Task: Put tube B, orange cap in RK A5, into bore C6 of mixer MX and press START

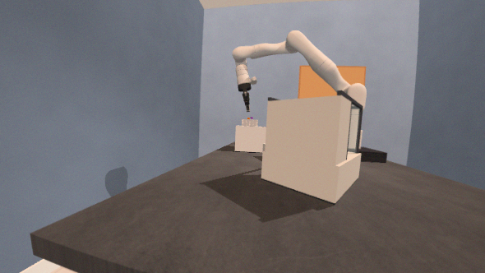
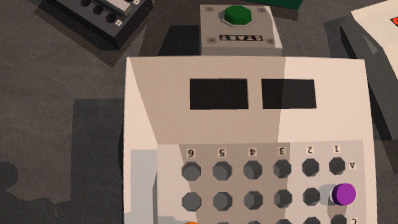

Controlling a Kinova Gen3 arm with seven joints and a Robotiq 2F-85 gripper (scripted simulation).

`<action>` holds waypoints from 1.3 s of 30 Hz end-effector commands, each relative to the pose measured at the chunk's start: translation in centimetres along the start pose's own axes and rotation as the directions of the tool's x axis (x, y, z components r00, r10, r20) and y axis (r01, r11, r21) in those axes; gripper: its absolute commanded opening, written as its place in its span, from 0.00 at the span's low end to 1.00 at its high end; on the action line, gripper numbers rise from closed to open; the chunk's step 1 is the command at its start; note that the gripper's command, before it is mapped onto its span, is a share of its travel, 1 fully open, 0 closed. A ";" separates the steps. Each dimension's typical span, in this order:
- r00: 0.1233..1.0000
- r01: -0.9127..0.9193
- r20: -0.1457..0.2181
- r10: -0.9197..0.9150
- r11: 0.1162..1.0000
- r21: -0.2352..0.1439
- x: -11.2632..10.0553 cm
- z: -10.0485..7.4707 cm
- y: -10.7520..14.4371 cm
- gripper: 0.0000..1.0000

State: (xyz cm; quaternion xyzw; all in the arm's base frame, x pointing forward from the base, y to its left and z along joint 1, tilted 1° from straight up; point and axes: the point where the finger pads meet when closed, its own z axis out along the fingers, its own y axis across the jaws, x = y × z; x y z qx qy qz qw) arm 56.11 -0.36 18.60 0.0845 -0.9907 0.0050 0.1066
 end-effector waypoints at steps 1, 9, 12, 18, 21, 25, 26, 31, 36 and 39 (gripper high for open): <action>1.000 0.000 0.002 0.000 1.000 0.000 0.0 -0.3 0.0 0.42; 1.000 0.000 0.002 0.000 1.000 0.000 0.2 -1.1 0.0 0.42; 1.000 0.000 0.002 0.000 1.000 0.000 0.3 -1.5 0.0 0.42; 1.000 0.000 0.002 0.000 1.000 0.000 0.6 -1.6 0.1 0.42; 1.000 0.000 0.002 0.000 1.000 0.000 1.6 -1.4 0.3 0.42; 1.000 0.000 0.002 0.000 1.000 0.000 2.8 -1.1 0.6 0.42; 1.000 0.000 0.002 0.000 1.000 0.000 3.2 -1.0 0.7 0.42; 1.000 0.000 0.002 0.000 1.000 0.000 4.1 -0.8 1.0 0.42; 1.000 0.000 0.002 0.000 1.000 0.000 5.7 -0.5 1.4 0.42; 1.000 0.000 0.002 0.000 1.000 0.000 6.6 -0.3 1.6 0.42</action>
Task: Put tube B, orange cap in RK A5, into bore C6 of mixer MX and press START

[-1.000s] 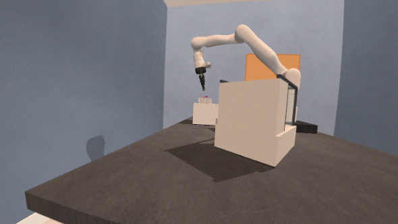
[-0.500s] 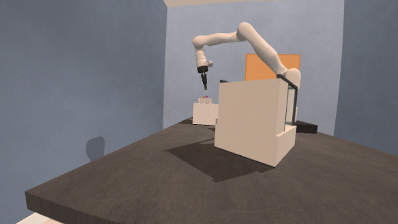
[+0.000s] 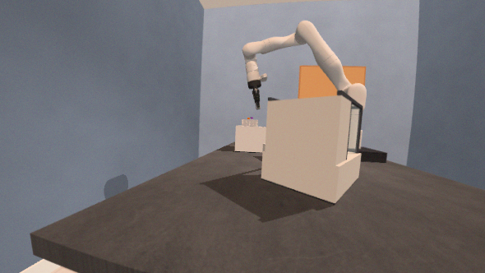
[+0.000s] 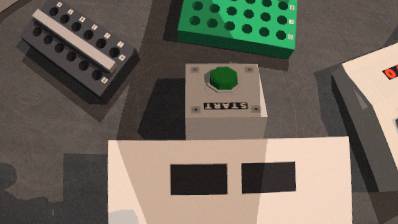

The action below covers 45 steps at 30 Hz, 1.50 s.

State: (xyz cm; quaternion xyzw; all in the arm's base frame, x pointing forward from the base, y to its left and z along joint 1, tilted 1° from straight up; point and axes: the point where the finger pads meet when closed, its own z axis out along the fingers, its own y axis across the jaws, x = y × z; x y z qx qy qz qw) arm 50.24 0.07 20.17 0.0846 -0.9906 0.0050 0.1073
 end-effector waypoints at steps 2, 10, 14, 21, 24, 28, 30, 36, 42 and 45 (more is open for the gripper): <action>1.000 0.000 0.004 0.000 1.000 0.001 1.3 0.2 0.3 0.42; 1.000 0.000 0.004 0.000 1.000 0.000 3.2 0.6 0.8 0.42; 1.000 0.000 0.003 0.000 1.000 0.000 4.5 0.9 1.1 0.42; 1.000 0.000 0.003 0.000 1.000 0.000 6.7 1.4 1.7 0.42; 1.000 0.000 0.003 0.000 1.000 0.000 7.7 1.6 2.0 0.42; 1.000 0.000 0.003 0.000 1.000 0.000 8.3 1.7 2.1 0.42; 1.000 0.000 0.003 0.000 1.000 0.000 8.9 1.8 2.3 0.42; 1.000 0.000 0.003 0.000 1.000 0.000 10.8 2.2 2.8 0.42; 1.000 0.000 0.003 0.000 1.000 0.000 12.4 2.6 3.2 0.42; 1.000 0.000 0.003 0.000 1.000 0.000 13.0 2.7 3.3 0.42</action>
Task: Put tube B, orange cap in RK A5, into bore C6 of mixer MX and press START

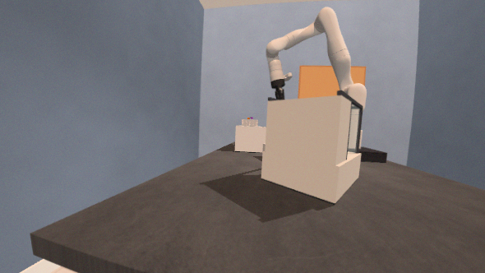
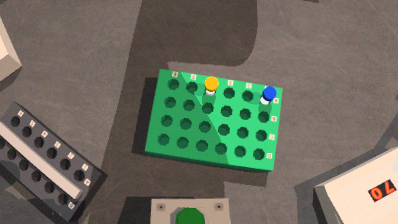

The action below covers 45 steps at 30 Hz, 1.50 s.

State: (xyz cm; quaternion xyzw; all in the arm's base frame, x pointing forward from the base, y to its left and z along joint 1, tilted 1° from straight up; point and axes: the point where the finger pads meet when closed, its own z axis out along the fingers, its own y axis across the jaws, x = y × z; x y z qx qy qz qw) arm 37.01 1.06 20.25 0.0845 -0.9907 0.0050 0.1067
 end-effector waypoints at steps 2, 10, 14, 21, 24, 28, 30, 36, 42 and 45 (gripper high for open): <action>1.000 0.000 0.002 0.000 1.000 0.000 1.1 0.2 0.3 0.42; 1.000 0.000 0.002 0.000 1.000 0.000 3.6 0.7 0.9 0.42; 1.000 0.000 0.002 0.000 1.000 0.000 4.6 0.9 1.2 0.42; 1.000 0.000 0.002 0.000 1.000 0.000 6.5 1.3 1.7 0.42; 1.000 0.000 0.002 0.000 1.000 0.000 7.4 1.5 1.9 0.42; 1.000 0.000 0.002 0.000 1.000 0.000 8.7 1.8 2.2 0.42; 1.000 0.000 0.002 0.000 1.000 0.000 8.8 1.8 2.3 0.42; 0.999 -0.040 0.006 0.040 0.999 -0.004 8.5 2.0 2.2 0.10; 0.961 -0.273 0.026 0.274 0.961 -0.033 6.8 2.9 1.7 0.10; 0.922 -0.384 0.034 0.386 0.922 -0.049 6.0 3.4 1.5 0.10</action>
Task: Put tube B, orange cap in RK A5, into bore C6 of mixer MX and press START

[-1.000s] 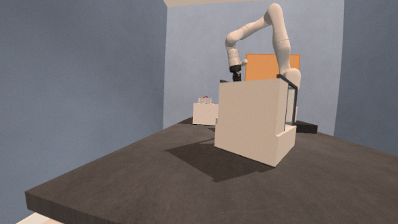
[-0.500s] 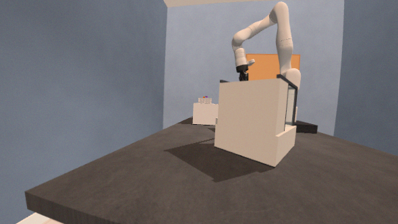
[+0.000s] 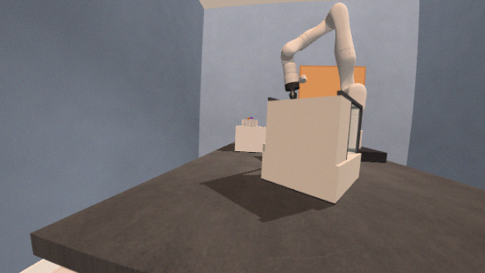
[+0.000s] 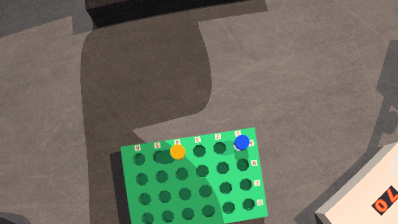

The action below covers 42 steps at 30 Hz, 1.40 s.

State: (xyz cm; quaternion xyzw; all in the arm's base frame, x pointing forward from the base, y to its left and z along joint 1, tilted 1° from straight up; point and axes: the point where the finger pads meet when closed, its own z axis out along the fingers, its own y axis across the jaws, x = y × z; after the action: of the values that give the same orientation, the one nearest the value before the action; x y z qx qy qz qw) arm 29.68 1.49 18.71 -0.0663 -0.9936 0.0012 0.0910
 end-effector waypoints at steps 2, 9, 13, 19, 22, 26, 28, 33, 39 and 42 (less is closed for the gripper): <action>0.985 -0.174 0.020 0.174 0.985 -0.015 -1.3 0.7 0.1 0.10; 0.931 -0.363 0.036 0.364 0.931 -0.042 -2.7 1.5 0.1 0.10; 0.861 -0.504 0.044 0.507 0.861 -0.065 -3.9 2.2 0.2 0.10; 0.716 -0.690 0.049 0.696 0.717 -0.101 -5.6 3.2 0.2 0.10; 0.688 -0.717 0.049 0.724 0.689 -0.107 -5.9 3.4 0.2 0.10; 0.564 -0.814 0.047 0.824 0.565 -0.131 -7.1 4.0 0.2 0.10; 0.497 -0.855 0.044 0.867 0.498 -0.143 -7.5 4.3 0.3 0.10; 0.316 -0.933 0.034 0.948 0.317 -0.171 -7.5 4.3 0.3 0.10; 0.296 -0.939 0.032 0.955 0.297 -0.174 -7.5 4.3 0.3 0.10; 0.296 -0.939 0.032 0.955 0.297 -0.174 -7.5 4.3 0.3 0.10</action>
State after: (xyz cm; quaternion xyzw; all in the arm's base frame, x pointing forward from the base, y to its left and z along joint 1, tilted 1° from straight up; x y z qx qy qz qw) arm 36.21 0.80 13.11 -0.6447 -0.7644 -0.0012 0.0045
